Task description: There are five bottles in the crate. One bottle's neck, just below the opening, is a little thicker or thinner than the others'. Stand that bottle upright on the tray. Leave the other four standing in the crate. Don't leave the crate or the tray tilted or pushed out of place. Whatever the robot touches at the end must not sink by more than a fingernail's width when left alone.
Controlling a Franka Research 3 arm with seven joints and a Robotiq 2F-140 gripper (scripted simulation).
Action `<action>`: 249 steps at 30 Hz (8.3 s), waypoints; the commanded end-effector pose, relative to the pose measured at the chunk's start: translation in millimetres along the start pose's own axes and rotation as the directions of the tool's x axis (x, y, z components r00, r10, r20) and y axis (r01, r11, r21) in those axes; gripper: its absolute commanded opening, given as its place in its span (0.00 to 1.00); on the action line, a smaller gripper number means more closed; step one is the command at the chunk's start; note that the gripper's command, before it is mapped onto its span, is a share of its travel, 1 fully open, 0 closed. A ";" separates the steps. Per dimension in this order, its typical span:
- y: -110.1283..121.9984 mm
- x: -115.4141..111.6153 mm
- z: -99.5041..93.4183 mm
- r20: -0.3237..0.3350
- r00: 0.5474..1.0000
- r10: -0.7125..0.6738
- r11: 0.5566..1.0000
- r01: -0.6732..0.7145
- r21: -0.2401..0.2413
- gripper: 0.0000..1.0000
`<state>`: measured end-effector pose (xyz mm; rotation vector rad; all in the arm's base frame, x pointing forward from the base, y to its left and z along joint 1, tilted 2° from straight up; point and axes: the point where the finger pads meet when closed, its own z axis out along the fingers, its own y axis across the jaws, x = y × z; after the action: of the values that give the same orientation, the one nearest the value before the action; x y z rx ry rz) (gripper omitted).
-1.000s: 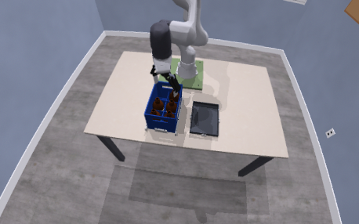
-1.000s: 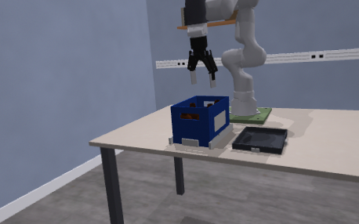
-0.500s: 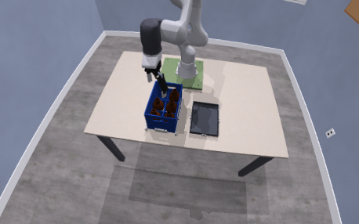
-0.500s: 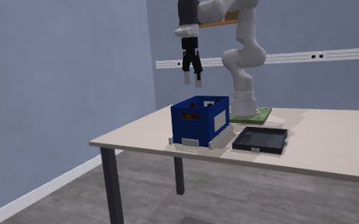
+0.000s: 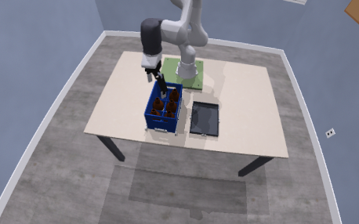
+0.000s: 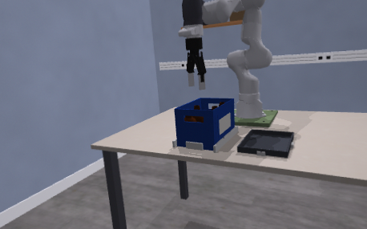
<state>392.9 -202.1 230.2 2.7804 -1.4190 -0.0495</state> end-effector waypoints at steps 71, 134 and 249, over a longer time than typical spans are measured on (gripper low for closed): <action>-1.9 5.1 -0.7 -0.006 1.000 0.014 1.000 -0.014 0.001 0.44; -2.0 5.6 41.2 -0.006 1.000 0.014 1.000 -0.014 0.001 0.44; -1.9 7.0 43.3 -0.006 1.000 0.014 1.000 -0.014 0.001 0.44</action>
<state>395.6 -205.3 186.7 2.7682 -1.4329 -0.0455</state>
